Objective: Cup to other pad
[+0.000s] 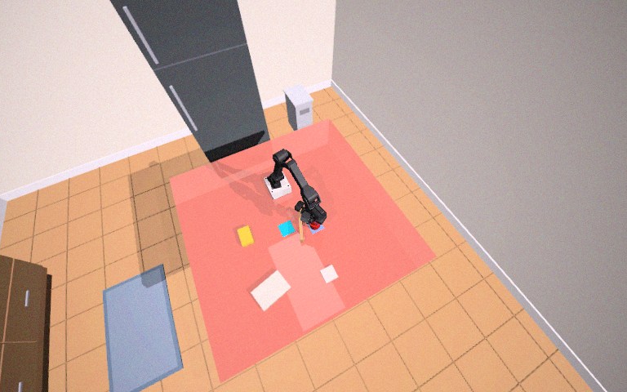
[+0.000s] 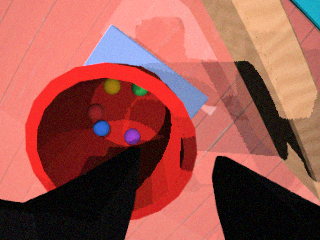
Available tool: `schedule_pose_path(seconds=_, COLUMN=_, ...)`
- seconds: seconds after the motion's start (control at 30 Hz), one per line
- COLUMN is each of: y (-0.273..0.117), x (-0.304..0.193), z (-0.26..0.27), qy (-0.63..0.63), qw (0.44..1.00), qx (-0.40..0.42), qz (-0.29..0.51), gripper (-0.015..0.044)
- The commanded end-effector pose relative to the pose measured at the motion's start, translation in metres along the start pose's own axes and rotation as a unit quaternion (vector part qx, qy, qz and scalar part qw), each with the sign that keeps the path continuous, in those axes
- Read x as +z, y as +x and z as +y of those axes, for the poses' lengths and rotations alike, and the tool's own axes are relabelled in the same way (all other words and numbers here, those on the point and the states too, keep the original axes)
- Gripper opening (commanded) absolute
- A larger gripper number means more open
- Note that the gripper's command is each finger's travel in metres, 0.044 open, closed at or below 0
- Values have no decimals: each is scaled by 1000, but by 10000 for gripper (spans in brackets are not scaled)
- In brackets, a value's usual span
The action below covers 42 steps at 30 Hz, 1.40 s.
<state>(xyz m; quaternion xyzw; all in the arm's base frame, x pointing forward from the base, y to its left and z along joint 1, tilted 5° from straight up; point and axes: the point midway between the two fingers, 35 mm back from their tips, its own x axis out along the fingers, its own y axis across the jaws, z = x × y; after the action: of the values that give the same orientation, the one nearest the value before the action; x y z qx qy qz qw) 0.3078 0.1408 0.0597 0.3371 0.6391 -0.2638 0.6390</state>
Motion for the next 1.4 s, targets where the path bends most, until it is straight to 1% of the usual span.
schedule_pose_path(seconds=0.0, y=10, x=-1, z=-2, qy=3, qw=1000, qx=-4, qz=3, gripper=148)
schedule_pose_path(seconds=0.7, y=43, x=-2, z=-4, qy=3, qw=1000, qx=-4, qz=3, gripper=148)
schedule_pose_path(seconds=1.0, y=44, x=-2, z=-4, qy=3, qw=1000, qx=-4, qz=3, gripper=148)
schedule_pose_path(seconds=1.17, y=42, x=-1, z=-3, qy=0, qw=1000, qx=-2, qz=1, gripper=17)
schedule_pose_path(seconds=1.27, y=42, x=-1, z=-3, qy=0, qw=1000, qx=-2, qz=1, gripper=0)
schedule_pose_path(seconds=1.37, y=42, x=-1, z=-3, qy=0, qw=1000, qx=-2, qz=1, gripper=0)
